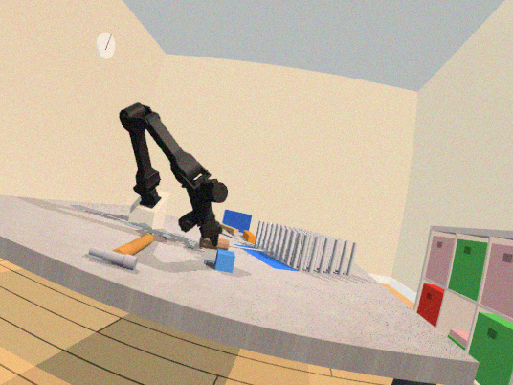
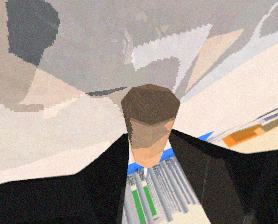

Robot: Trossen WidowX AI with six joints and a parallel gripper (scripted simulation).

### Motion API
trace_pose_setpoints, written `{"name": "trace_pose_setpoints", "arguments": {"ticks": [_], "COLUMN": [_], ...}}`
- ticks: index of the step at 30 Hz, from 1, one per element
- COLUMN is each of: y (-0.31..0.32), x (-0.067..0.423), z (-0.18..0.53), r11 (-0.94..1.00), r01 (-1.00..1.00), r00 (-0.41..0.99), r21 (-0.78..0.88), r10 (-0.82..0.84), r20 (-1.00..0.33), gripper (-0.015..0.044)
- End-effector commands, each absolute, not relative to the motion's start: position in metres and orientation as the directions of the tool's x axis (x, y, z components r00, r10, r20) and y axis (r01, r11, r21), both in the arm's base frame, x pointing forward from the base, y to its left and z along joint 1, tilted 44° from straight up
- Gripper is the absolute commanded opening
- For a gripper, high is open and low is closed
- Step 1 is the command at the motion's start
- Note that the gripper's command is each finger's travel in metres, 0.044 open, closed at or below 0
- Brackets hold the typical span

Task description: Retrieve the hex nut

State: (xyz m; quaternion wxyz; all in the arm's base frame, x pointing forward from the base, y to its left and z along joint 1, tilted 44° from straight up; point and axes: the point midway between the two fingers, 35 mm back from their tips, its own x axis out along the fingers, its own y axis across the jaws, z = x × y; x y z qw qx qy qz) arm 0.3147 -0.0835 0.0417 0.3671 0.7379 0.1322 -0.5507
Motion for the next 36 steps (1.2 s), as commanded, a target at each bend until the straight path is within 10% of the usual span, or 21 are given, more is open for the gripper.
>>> {"name": "trace_pose_setpoints", "arguments": {"ticks": [1,36], "y": [-0.086,-0.076], "x": [0.311,0.309], "z": [0.045,0.057], "r11": [-0.694,-0.694], "r01": [0.599,0.596], "r00": [0.359,0.361], "r21": [0.400,0.403], "r10": [-0.213,-0.216], "r20": [-0.909,-0.907], "gripper": [0.0000,0.0000]}}
